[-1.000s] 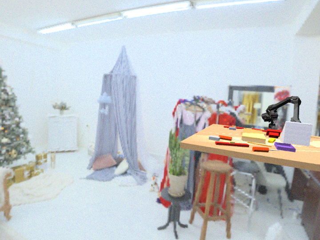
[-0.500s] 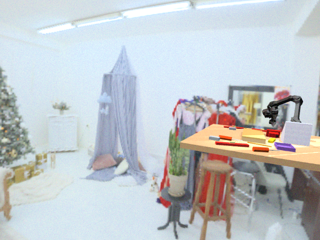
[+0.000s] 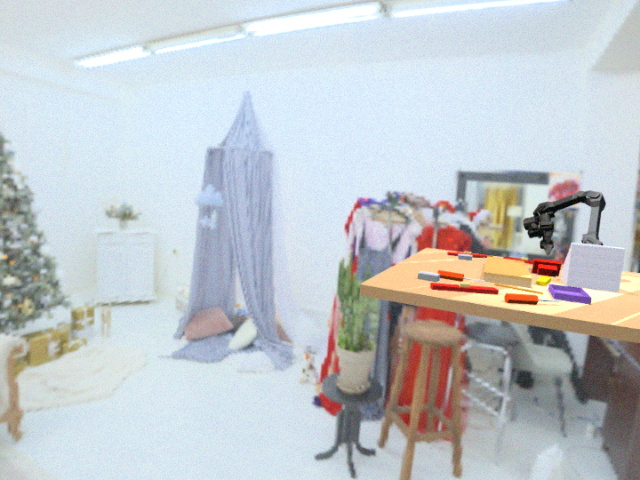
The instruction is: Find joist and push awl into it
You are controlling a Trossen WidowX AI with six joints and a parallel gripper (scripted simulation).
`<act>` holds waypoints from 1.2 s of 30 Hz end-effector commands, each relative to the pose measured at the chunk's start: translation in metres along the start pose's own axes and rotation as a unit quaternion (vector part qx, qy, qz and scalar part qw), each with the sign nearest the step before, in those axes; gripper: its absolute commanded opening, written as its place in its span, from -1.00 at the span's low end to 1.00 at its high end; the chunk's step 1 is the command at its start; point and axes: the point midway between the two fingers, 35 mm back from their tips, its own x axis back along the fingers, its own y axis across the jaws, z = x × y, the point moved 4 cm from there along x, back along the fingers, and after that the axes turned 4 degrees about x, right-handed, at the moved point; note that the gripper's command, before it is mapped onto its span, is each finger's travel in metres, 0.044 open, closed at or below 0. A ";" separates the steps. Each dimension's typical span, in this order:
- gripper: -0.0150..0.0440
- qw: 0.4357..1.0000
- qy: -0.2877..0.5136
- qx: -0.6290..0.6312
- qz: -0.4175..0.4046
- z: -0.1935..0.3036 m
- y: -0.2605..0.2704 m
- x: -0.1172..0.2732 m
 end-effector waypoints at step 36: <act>1.00 0.697 -0.310 -0.588 0.268 0.005 0.061 -0.099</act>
